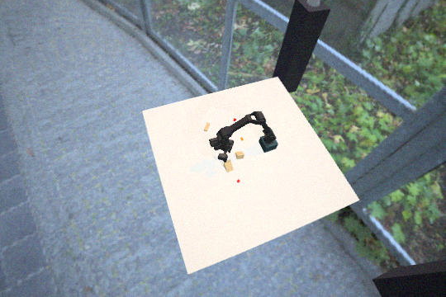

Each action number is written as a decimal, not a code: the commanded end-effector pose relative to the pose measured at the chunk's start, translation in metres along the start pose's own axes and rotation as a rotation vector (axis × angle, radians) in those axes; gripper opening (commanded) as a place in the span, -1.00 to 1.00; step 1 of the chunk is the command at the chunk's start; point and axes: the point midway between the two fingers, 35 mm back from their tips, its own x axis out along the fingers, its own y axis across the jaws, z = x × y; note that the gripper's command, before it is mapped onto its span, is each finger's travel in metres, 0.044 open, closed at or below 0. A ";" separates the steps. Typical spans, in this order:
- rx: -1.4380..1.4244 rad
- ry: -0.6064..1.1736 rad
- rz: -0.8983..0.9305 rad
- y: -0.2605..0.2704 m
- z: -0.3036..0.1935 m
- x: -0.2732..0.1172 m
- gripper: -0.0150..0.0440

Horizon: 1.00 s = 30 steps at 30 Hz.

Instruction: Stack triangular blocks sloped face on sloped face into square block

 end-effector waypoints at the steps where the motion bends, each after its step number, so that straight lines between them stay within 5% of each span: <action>1: 0.739 0.103 0.058 -0.005 0.010 -0.011 1.00; 30: 0.739 0.103 0.058 -0.002 0.010 0.007 1.00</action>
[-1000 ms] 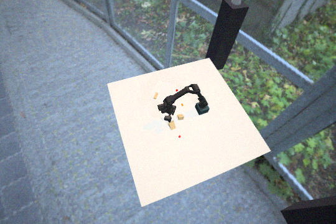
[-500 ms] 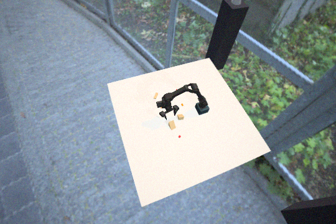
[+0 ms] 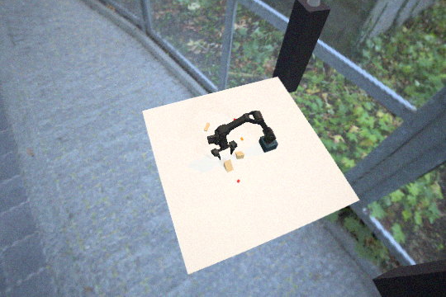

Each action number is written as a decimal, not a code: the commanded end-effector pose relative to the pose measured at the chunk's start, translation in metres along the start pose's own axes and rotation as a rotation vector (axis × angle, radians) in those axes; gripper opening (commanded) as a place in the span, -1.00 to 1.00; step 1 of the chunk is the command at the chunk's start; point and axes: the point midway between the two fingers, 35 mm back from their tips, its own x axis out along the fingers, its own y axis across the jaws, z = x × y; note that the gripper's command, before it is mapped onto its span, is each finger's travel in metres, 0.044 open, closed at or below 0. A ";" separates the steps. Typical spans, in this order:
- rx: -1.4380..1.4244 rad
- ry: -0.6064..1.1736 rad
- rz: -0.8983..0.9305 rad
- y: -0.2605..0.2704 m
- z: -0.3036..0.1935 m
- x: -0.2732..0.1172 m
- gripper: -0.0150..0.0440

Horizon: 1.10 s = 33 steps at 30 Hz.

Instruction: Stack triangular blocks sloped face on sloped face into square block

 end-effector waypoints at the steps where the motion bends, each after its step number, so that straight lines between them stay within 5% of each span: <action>1: 0.011 0.010 -0.017 -0.003 0.000 0.013 1.00; 33: 0.011 0.012 -0.017 -0.003 0.000 0.065 1.00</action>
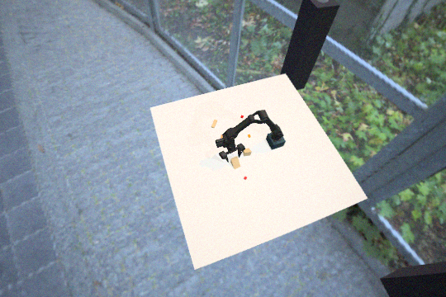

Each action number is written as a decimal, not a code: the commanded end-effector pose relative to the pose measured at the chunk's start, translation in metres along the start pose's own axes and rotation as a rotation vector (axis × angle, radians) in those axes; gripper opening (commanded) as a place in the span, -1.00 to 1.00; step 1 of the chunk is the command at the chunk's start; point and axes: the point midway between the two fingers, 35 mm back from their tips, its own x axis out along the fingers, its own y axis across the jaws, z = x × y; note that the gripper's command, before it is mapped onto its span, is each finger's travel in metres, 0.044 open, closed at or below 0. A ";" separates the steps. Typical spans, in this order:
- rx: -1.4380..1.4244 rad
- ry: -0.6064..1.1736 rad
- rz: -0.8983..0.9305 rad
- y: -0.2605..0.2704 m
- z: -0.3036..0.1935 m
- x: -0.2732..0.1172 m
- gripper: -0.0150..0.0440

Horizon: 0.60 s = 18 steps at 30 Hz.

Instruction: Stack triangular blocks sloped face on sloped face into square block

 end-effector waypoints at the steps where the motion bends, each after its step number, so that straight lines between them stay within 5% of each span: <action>1: 0.010 0.009 -0.017 -0.005 0.000 0.012 1.00; 18: 0.010 0.010 -0.017 -0.008 -0.001 0.038 1.00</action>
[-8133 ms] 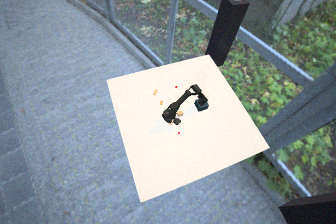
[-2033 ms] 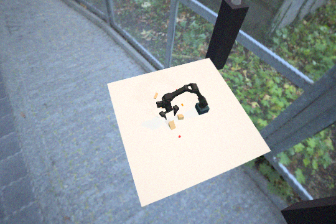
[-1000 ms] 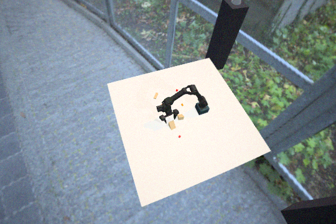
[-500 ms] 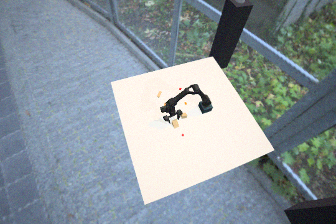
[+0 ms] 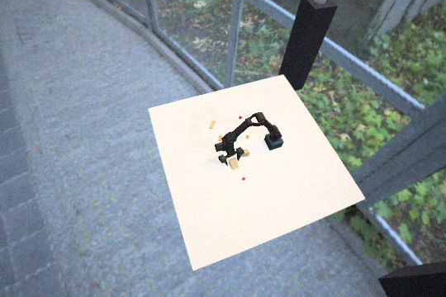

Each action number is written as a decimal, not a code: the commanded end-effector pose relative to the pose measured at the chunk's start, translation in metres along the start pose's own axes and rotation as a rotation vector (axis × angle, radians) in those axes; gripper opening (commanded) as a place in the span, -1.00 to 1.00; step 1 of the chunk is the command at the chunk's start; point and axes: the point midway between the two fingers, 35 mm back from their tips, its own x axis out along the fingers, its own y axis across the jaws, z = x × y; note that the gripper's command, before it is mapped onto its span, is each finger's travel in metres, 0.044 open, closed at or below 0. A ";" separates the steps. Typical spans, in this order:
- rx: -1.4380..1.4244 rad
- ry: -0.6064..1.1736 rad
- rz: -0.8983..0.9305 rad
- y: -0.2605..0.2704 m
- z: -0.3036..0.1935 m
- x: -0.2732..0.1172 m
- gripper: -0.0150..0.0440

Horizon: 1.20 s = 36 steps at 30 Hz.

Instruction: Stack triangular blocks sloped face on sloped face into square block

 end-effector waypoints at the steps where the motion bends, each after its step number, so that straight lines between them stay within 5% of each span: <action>1: 0.010 0.008 -0.016 -0.005 0.000 0.010 1.00; 3: 0.010 0.008 -0.016 -0.005 0.000 0.010 1.00; 10: 0.010 0.008 -0.016 -0.005 0.000 0.010 0.38; 18: 0.010 0.008 -0.016 -0.005 0.000 0.010 0.20; 26: 0.004 0.003 -0.011 -0.003 -0.001 0.005 -0.49; 36: 0.003 -0.139 -0.014 -0.004 -0.010 0.003 -0.49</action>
